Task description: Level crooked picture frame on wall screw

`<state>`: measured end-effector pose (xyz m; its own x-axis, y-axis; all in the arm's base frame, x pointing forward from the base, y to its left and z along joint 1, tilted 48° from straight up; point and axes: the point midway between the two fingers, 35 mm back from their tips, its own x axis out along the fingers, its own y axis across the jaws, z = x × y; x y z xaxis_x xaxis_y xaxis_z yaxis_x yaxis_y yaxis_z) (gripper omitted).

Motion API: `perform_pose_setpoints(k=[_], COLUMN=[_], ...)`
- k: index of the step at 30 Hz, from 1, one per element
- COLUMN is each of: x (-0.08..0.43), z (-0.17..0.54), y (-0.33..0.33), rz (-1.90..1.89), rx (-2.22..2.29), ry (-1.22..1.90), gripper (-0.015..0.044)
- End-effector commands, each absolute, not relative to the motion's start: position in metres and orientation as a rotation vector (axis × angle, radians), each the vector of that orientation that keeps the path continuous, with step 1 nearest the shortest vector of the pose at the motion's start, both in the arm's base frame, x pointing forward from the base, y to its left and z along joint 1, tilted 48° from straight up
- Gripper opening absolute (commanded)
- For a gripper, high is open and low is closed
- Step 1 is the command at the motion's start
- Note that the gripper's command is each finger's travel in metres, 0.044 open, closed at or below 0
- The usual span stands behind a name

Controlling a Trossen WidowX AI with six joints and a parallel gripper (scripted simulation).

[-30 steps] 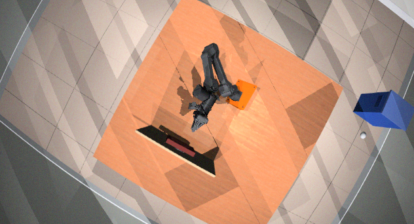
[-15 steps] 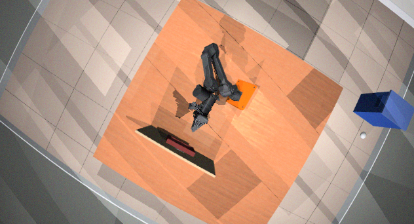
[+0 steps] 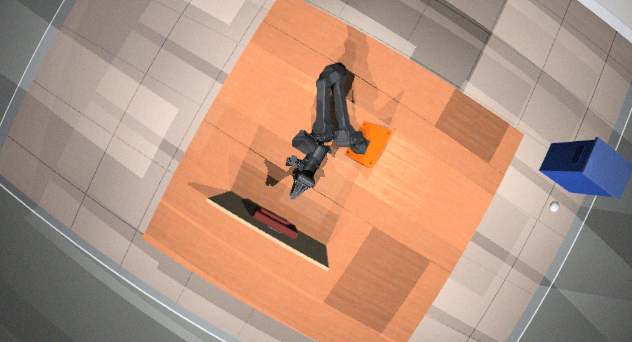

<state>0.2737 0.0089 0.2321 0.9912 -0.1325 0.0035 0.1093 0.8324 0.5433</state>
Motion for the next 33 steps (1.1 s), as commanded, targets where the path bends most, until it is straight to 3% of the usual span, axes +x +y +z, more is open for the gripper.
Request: perform_pose_setpoints(k=[1,22,33], x=[0.270,0.273,0.338], z=[0.217,0.218,0.220], y=[-0.006,-0.006,-0.014], rz=[-0.127,-0.127,-0.126], rx=[0.572,0.572,0.572], ry=[-0.034,-0.034,-0.038], gripper=[0.0260,0.0260,0.0260])
